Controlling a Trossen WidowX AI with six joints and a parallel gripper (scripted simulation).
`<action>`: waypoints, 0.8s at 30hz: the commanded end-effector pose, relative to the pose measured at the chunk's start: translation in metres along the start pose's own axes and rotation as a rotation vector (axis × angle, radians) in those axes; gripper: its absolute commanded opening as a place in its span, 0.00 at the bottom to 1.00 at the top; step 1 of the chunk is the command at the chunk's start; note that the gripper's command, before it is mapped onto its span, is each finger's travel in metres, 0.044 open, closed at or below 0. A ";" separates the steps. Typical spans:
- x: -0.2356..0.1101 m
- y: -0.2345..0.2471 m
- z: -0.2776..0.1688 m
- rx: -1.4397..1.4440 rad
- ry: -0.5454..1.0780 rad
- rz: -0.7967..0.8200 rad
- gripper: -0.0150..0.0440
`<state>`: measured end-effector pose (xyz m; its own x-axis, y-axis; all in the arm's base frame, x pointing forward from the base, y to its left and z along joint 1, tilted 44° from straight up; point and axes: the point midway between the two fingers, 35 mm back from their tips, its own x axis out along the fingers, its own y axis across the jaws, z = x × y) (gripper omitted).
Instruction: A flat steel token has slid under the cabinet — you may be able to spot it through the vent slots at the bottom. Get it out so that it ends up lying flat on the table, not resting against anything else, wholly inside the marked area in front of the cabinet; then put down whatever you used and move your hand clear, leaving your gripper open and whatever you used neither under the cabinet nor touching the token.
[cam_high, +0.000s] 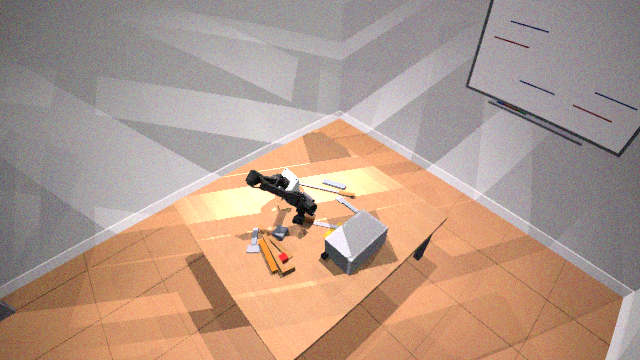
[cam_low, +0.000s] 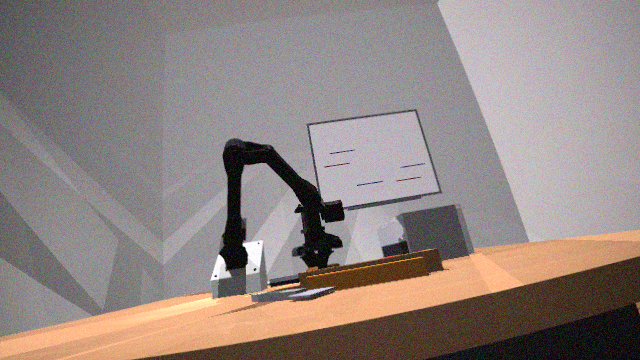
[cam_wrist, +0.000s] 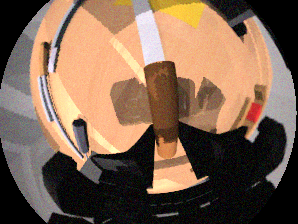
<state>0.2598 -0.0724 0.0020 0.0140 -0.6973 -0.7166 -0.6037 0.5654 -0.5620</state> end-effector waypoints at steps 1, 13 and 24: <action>-0.001 0.003 0.005 -0.004 -0.002 0.000 0.25; -0.001 0.014 0.015 -0.005 -0.003 0.000 0.25; -0.001 0.024 0.023 -0.005 -0.003 0.000 0.25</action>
<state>0.2617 -0.0521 -0.0176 0.0142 -0.6964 -0.7175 -0.6051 0.5653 -0.5606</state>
